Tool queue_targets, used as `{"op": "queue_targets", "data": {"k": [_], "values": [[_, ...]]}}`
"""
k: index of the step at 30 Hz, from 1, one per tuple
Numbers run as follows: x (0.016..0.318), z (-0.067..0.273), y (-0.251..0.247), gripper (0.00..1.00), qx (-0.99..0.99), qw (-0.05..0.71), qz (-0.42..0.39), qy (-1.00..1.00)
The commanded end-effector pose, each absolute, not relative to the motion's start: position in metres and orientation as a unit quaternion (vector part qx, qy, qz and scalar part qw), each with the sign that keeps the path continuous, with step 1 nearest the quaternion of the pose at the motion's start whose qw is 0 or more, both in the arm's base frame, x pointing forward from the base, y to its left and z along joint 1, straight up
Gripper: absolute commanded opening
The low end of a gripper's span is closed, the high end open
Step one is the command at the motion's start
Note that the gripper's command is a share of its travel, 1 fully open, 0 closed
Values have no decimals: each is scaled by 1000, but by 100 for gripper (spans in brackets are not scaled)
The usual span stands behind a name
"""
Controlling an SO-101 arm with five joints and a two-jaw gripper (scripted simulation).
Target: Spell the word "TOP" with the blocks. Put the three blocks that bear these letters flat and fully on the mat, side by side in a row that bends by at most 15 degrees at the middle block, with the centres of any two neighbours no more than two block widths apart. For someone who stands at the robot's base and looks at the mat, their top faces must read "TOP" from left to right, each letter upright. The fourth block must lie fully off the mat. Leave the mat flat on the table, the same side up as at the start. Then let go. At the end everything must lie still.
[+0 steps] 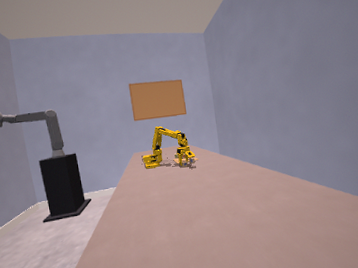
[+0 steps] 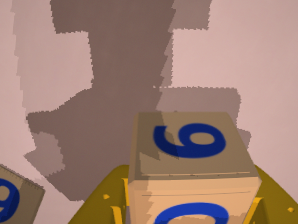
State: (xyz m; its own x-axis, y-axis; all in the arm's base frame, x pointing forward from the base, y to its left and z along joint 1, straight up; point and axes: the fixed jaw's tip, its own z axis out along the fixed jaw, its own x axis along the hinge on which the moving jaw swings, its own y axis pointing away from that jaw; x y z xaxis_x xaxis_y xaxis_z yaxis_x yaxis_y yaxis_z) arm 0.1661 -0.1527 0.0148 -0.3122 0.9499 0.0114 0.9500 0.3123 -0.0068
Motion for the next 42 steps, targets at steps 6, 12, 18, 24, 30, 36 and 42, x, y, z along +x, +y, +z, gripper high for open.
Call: {"op": "queue_targets", "data": {"k": [6, 12, 18, 24, 30, 36, 42], "values": [[175, 34, -164, 11, -586, -49, 8, -809], [175, 34, -164, 1, -586, -49, 8, -809], [175, 34, -164, 0, -586, -49, 8, -809], [175, 38, -164, 0, -586, -49, 8, -809], [175, 53, -164, 0, -586, -49, 8, -809], [174, 65, -163, 0, -586, -49, 8, -809], [173, 80, -161, 0, -586, -49, 8, -809]]}}
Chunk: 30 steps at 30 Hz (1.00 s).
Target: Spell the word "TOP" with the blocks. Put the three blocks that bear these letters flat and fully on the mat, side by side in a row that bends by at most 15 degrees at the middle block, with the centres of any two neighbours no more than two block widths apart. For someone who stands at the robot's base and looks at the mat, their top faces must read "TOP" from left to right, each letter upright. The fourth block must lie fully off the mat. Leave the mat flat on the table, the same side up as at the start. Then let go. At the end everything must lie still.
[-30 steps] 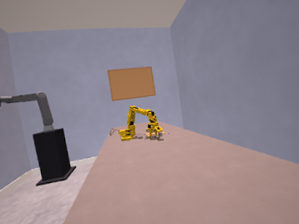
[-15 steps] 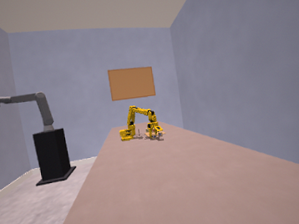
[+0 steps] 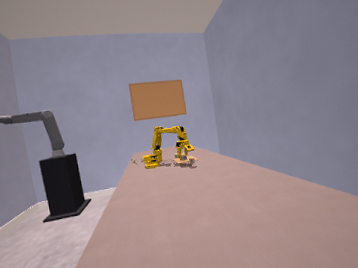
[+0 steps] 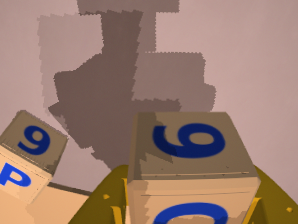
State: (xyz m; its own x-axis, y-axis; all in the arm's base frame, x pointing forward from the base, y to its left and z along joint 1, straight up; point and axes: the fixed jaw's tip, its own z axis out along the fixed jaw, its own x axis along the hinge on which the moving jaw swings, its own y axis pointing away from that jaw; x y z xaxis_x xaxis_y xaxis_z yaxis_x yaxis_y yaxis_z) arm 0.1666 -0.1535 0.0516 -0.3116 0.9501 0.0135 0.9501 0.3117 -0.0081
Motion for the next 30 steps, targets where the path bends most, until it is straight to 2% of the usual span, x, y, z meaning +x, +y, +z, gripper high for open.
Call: {"op": "queue_targets", "data": {"k": [1, 30], "values": [[172, 81, -161, 0, -586, -49, 8, -809], [178, 84, -149, 0, -508, -48, 10, -860]]}}
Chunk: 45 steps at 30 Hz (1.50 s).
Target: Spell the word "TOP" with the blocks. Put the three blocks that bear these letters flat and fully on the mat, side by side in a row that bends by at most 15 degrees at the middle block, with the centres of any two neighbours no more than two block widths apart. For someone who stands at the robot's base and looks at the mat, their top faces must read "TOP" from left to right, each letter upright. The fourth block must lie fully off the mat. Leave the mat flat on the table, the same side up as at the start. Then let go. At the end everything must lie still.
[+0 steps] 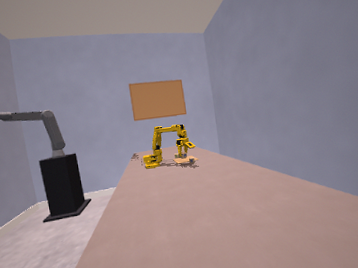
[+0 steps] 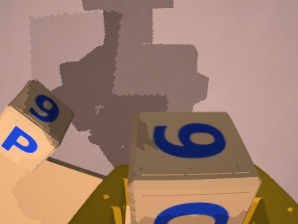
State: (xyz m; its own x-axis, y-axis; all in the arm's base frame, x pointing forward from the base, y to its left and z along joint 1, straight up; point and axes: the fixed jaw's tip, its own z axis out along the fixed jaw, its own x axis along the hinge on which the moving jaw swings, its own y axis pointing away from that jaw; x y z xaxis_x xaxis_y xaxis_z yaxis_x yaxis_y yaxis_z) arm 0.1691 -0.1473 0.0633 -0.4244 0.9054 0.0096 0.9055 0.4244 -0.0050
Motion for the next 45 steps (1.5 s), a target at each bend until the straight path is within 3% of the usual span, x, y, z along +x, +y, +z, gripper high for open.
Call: {"op": "queue_targets", "data": {"k": [1, 13, 25, 45], "values": [[179, 84, -148, 0, -497, -48, 10, -867], [188, 83, -126, 0, -328, -47, 14, -943], [197, 81, -88, 0, -18, -45, 21, -999], [198, 78, -35, 0, 454, -39, 30, -890]]}}
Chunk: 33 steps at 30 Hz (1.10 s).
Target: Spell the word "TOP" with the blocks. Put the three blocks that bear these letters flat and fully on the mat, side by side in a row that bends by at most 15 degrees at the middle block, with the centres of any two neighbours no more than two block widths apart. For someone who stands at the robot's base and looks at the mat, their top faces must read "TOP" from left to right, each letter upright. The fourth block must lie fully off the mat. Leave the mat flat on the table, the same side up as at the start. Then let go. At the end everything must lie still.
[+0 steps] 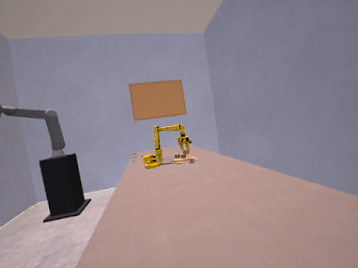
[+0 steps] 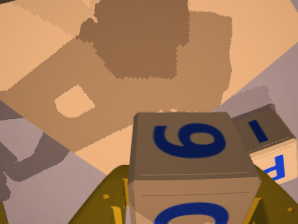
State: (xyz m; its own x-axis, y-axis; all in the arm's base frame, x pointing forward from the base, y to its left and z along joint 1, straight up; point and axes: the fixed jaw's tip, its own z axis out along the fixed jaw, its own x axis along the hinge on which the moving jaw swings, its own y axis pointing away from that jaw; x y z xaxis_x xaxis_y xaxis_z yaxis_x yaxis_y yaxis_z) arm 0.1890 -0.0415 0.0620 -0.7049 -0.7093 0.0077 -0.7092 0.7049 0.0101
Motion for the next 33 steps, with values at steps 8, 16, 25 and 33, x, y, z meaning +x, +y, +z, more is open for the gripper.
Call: {"op": "queue_targets", "data": {"k": [8, 16, 25, 33], "values": [[197, 77, -23, 0, 559, -37, 33, -827], [195, 76, -13, 0, 647, -35, 34, -761], [195, 76, -8, 0, 682, -35, 35, -729], [194, 76, -7, 0, 691, -34, 35, -721]]}}
